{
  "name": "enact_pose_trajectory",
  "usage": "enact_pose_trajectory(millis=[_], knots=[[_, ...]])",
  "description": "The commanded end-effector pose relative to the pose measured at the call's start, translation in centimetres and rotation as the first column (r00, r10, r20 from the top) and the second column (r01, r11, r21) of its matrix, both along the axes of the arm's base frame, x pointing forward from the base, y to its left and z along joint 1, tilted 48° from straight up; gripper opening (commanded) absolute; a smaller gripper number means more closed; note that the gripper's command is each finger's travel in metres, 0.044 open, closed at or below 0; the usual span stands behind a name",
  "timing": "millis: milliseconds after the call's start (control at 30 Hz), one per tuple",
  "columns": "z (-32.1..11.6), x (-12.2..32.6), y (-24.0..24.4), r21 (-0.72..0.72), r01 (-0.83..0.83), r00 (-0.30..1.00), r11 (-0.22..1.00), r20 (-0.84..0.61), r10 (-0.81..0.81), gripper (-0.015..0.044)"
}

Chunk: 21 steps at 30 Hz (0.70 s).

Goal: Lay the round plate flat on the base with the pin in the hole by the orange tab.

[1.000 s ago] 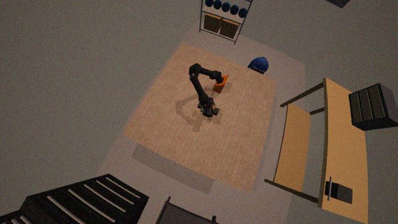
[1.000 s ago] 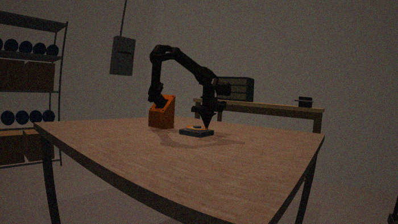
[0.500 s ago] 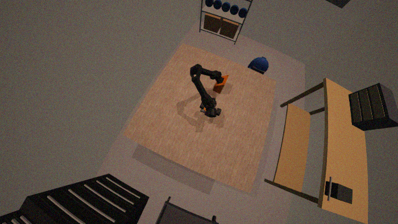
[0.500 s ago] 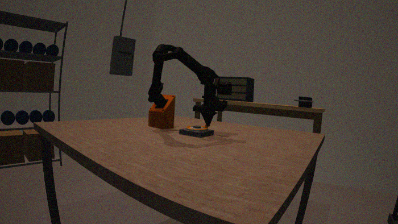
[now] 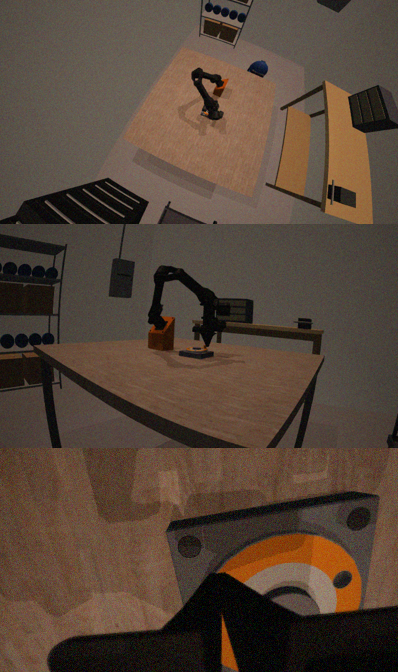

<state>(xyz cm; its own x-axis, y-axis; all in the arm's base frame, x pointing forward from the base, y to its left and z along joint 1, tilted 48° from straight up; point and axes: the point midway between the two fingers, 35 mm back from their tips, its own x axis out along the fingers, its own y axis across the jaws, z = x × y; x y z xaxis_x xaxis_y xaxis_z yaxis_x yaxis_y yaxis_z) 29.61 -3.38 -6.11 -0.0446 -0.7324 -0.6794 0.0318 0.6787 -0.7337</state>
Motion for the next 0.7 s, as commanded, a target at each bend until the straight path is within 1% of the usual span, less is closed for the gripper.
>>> enact_pose_trajectory(millis=[0, 667], knots=[[-0.4, -0.8, 0.2, 0.002, 0.004, 1.000, 1.000, -0.007, -0.004, 0.0000], [-0.8, -2.3, 0.8, 0.002, 0.004, 1.000, 1.000, -0.008, -0.004, 0.0000]])
